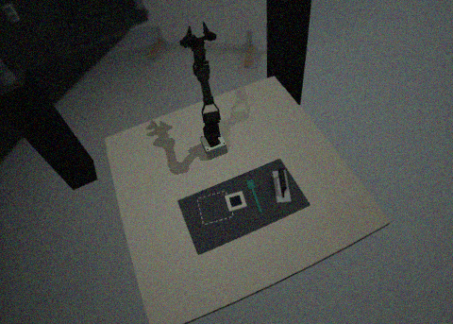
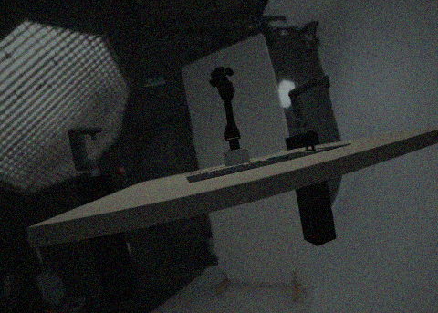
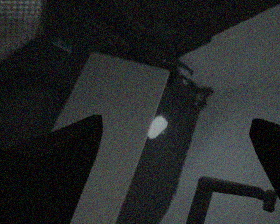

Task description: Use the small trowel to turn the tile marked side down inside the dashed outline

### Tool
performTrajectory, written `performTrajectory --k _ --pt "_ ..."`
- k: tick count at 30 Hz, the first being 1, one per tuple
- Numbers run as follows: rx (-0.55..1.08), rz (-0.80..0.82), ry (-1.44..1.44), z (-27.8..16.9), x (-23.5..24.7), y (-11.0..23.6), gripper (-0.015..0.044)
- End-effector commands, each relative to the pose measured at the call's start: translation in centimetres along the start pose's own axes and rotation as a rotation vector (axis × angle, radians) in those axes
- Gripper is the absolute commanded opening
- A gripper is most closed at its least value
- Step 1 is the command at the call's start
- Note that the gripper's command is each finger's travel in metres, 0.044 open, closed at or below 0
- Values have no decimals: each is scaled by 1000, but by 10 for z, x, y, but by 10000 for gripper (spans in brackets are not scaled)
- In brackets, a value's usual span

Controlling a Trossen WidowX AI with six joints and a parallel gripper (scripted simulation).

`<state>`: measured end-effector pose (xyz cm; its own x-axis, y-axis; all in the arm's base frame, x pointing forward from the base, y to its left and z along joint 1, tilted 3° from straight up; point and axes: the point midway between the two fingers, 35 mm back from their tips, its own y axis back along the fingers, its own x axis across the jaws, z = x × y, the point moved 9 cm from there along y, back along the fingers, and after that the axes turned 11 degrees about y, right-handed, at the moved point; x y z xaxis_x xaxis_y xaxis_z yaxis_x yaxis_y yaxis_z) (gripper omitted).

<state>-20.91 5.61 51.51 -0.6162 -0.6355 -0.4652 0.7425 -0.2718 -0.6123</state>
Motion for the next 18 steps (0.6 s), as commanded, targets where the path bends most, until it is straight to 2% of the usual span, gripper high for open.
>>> performTrajectory --k 1,11,18 --pt "0 0 0 0 0 0 374" --pt "0 0 0 0 0 0 111" --pt "0 0 0 0 0 0 100"
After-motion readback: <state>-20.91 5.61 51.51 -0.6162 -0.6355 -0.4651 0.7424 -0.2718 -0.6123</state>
